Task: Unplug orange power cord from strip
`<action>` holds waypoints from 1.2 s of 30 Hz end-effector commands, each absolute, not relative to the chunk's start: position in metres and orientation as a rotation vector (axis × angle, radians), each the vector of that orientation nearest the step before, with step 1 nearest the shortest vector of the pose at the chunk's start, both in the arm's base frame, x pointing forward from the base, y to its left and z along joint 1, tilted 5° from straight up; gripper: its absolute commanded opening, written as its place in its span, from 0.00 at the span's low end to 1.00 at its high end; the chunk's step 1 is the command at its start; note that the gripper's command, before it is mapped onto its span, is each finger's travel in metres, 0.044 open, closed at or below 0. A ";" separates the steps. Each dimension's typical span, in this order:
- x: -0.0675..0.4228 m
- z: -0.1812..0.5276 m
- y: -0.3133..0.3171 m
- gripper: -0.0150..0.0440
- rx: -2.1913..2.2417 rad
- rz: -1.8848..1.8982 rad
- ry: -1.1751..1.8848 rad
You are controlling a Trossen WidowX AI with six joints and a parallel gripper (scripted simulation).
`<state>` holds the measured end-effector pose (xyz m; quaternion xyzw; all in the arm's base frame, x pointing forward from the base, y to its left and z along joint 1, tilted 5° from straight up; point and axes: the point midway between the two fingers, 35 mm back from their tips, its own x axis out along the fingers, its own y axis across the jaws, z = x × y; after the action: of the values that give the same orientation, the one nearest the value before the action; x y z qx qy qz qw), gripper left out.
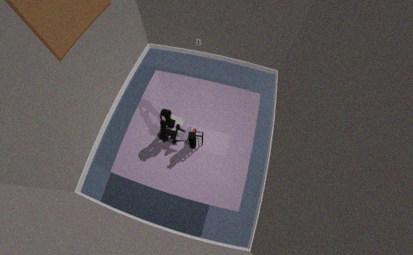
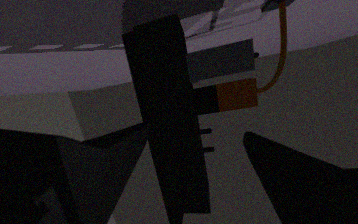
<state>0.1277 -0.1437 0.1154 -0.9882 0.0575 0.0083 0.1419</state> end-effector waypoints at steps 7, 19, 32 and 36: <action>0.131 0.113 -0.141 0.62 -2.971 0.079 0.083; 0.137 0.104 -0.139 0.53 -3.321 0.238 -0.174; 0.137 0.091 -0.147 0.53 -3.700 0.441 -0.509; 0.137 0.088 -0.152 0.53 -3.806 0.512 -0.638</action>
<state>0.1375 -0.1474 0.0906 -0.9349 -0.1313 0.1127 -0.3100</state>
